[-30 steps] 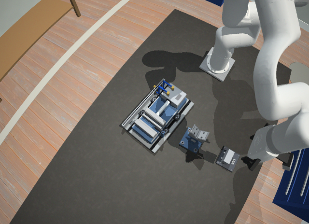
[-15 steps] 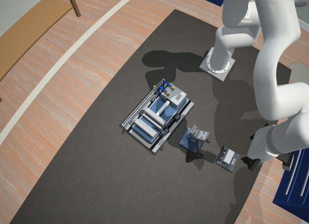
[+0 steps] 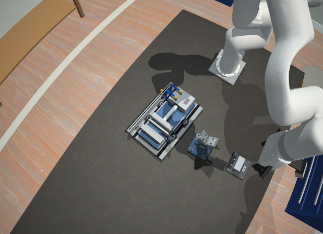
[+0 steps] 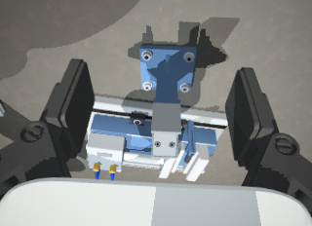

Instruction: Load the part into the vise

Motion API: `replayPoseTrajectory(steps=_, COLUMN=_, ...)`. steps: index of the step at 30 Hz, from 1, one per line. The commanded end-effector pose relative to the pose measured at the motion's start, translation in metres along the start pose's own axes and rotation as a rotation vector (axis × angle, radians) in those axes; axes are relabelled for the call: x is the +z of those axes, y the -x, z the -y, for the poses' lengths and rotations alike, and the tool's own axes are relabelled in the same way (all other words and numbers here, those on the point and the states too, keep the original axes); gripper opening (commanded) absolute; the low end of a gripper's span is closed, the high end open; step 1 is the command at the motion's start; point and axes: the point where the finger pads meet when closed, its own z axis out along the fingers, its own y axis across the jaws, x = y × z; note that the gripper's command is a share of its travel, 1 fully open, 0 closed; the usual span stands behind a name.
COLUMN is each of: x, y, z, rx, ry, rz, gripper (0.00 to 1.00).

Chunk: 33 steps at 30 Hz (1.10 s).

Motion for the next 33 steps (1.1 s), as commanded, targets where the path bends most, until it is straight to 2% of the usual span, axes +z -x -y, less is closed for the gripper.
replayPoseTrajectory(steps=1, x=-0.002, y=-0.001, z=-0.001, rx=0.0, ry=0.004, rz=-0.003, gripper=0.89)
replayPoseTrajectory(steps=16, x=0.002, y=-0.001, z=-0.001, rx=0.0, ry=0.003, rz=-0.003, gripper=0.89)
replayPoseTrajectory(steps=33, x=0.015, y=-0.001, z=-0.001, rx=0.0, ry=0.003, rz=-0.003, gripper=0.89)
